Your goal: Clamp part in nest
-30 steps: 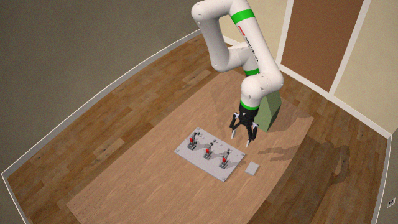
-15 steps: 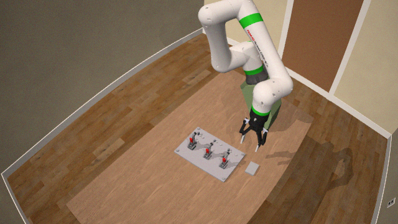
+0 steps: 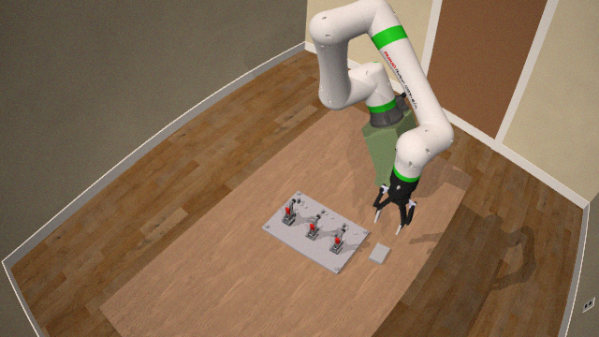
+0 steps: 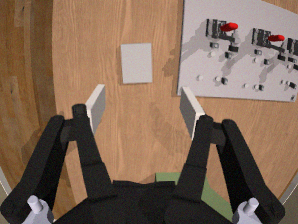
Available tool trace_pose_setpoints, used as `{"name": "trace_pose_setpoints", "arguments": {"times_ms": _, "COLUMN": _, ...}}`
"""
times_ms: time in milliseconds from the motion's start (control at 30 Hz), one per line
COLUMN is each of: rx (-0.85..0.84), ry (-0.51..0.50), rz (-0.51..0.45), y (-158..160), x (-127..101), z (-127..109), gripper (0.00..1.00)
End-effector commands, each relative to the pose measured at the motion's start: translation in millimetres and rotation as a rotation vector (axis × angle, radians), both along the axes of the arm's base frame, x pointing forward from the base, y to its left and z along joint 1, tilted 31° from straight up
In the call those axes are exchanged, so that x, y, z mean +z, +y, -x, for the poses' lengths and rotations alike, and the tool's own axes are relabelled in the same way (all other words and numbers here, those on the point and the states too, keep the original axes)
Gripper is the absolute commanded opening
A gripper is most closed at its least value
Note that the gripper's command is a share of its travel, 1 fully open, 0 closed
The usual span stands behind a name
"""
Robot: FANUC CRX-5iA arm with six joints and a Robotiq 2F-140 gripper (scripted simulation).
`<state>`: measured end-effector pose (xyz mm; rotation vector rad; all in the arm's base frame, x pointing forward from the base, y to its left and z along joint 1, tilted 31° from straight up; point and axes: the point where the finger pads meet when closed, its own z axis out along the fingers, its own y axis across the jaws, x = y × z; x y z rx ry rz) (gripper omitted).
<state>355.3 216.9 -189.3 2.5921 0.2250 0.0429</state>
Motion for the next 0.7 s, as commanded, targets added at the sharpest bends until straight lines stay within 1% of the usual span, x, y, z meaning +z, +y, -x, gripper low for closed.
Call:
{"name": "trace_pose_setpoints", "arguments": {"times_ms": 0, "rx": 0.000, "ry": 0.000, "rz": 0.000, "y": 4.9, "x": -2.7, "z": 0.8, "gripper": 0.58}}
{"name": "trace_pose_setpoints", "arguments": {"times_ms": 233, "rx": 0.000, "ry": 0.000, "rz": 0.000, "y": 10.4, "x": -6.1, "z": 2.0, "gripper": 0.58}}
{"name": "trace_pose_setpoints", "arguments": {"times_ms": 667, "rx": 0.000, "ry": 0.000, "rz": 0.000, "y": 10.7, "x": -6.3, "z": 2.0, "gripper": 0.58}}
